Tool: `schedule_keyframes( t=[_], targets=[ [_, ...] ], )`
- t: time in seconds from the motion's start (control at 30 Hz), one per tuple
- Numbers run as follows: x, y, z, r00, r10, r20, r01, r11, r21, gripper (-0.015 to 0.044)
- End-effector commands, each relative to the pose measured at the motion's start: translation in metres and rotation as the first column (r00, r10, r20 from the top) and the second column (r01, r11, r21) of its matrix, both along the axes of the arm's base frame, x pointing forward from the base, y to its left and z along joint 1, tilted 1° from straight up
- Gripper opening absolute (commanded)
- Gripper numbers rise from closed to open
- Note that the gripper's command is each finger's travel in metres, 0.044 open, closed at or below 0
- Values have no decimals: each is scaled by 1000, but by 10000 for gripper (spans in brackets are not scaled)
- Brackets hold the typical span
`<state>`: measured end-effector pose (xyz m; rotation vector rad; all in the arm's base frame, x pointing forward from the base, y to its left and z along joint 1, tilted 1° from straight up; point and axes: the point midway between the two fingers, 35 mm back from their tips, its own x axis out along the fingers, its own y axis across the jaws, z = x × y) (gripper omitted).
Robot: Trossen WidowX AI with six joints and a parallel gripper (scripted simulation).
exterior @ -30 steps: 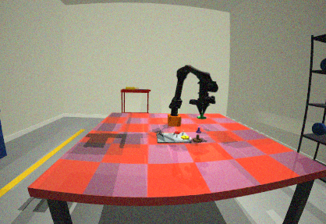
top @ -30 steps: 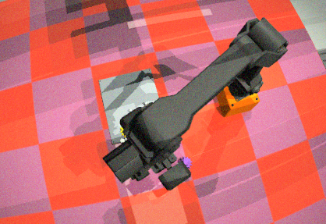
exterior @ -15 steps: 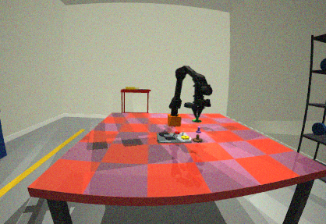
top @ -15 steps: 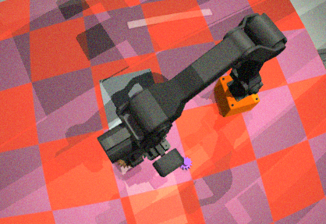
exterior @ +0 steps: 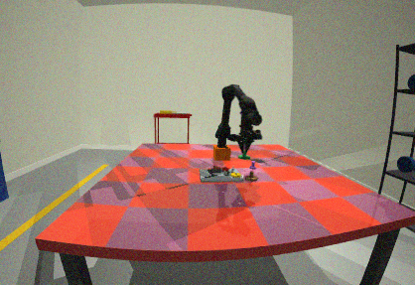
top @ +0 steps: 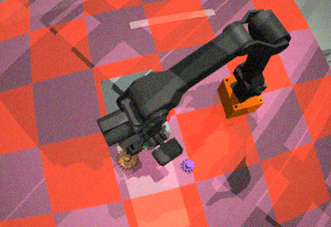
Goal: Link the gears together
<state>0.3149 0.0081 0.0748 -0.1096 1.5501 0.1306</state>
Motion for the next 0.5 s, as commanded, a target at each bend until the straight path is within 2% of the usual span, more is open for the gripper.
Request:
schedule_keyframes(
  t=[0.0,0.47],
  targets=[
    [-4,-10,-6,1000,3,2,-3,1000,-4,0],
    [-19,-37,-25,1000,3,1,-3,1000,-5,0]
  ],
)
